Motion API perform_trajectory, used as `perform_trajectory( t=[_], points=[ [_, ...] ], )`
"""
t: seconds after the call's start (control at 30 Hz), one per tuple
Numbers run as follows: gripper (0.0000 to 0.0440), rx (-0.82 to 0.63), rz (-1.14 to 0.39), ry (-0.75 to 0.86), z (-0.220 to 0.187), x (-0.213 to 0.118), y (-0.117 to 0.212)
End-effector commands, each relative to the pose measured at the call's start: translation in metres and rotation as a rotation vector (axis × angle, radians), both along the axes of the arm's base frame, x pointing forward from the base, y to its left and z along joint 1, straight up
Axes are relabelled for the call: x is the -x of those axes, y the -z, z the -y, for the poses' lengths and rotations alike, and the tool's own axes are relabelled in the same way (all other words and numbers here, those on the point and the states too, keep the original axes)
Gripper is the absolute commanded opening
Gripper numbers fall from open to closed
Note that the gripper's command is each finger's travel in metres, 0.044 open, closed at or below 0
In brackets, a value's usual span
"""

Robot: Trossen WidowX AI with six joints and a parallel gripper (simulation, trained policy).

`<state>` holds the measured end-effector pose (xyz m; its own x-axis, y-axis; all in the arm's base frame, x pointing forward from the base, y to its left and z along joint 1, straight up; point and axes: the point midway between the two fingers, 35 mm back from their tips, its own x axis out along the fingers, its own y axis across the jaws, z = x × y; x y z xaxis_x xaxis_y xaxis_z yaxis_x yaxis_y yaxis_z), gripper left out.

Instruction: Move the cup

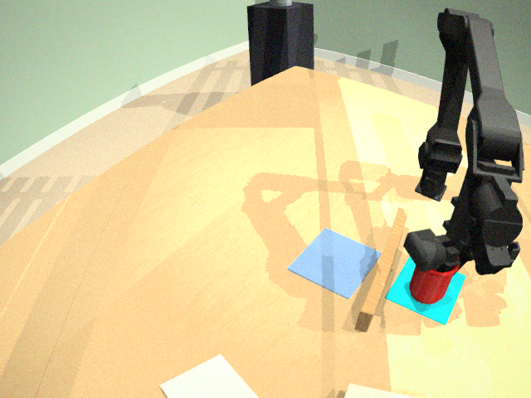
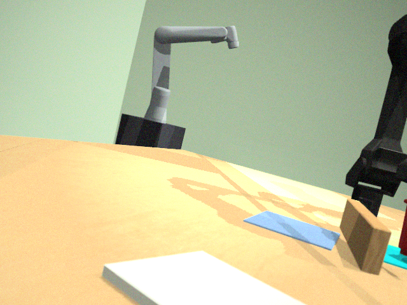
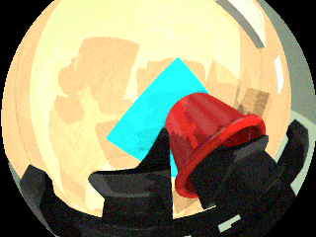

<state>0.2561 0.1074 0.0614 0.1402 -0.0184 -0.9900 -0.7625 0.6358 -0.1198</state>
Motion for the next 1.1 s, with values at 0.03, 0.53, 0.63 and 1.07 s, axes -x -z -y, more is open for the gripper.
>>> perform_trajectory(
  t=[0.03, 0.53, 0.63, 1.07],
  points=[
    [0.0054, -0.013, 0.019, 0.013, 0.001, 0.001, 0.002],
    [0.018, -0.112, 0.1, 0.013, -0.003, 0.001, -0.02],
    [0.0195, -0.127, 0.111, 0.011, -0.003, 0.003, -0.025],
    [0.0278, -0.188, 0.177, 0.013, -0.003, 0.008, -0.052]
  ],
)
